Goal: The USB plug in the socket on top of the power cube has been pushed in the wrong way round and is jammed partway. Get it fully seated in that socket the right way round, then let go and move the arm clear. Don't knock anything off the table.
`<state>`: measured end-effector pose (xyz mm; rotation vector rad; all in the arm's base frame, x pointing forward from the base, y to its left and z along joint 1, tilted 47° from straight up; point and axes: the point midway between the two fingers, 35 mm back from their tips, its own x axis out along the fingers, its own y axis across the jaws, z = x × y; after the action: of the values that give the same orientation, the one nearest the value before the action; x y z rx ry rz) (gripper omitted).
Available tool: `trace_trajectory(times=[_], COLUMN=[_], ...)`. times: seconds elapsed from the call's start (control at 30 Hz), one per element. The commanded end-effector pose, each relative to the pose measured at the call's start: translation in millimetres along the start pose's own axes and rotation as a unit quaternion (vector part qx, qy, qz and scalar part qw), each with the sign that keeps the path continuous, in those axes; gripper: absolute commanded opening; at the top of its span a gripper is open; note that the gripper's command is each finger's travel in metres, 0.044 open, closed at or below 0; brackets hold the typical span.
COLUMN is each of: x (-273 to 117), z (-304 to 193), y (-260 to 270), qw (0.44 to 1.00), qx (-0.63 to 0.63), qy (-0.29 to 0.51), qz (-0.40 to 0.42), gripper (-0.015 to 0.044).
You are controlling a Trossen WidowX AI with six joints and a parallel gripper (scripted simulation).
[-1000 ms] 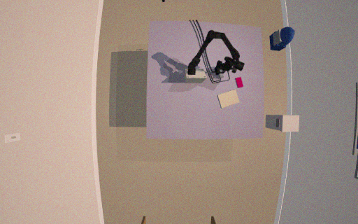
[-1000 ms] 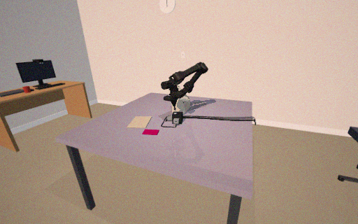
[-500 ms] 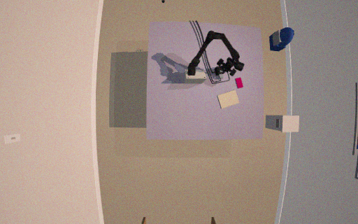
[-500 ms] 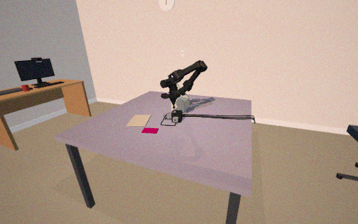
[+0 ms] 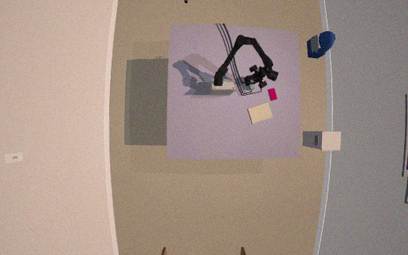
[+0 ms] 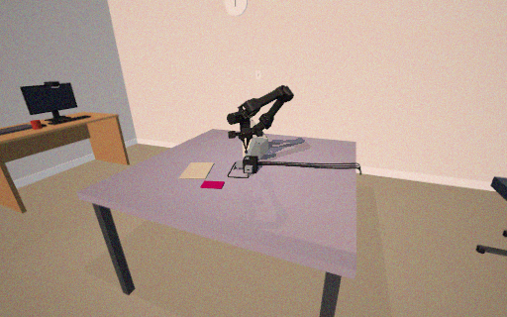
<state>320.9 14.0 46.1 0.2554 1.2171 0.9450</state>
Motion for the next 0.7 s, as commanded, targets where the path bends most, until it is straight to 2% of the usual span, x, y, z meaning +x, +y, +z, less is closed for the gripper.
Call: trace_trajectory(times=[0.0, 0.67], x=[0.3, 0.3], z=[-0.2, -0.2], y=[-0.1, -0.1], qw=[0.999, 0.954], qx=[0.043, 0.300], qy=[0.000, 0.000], qz=[0.000, 0.000], gripper=[0.0000, 0.0000])
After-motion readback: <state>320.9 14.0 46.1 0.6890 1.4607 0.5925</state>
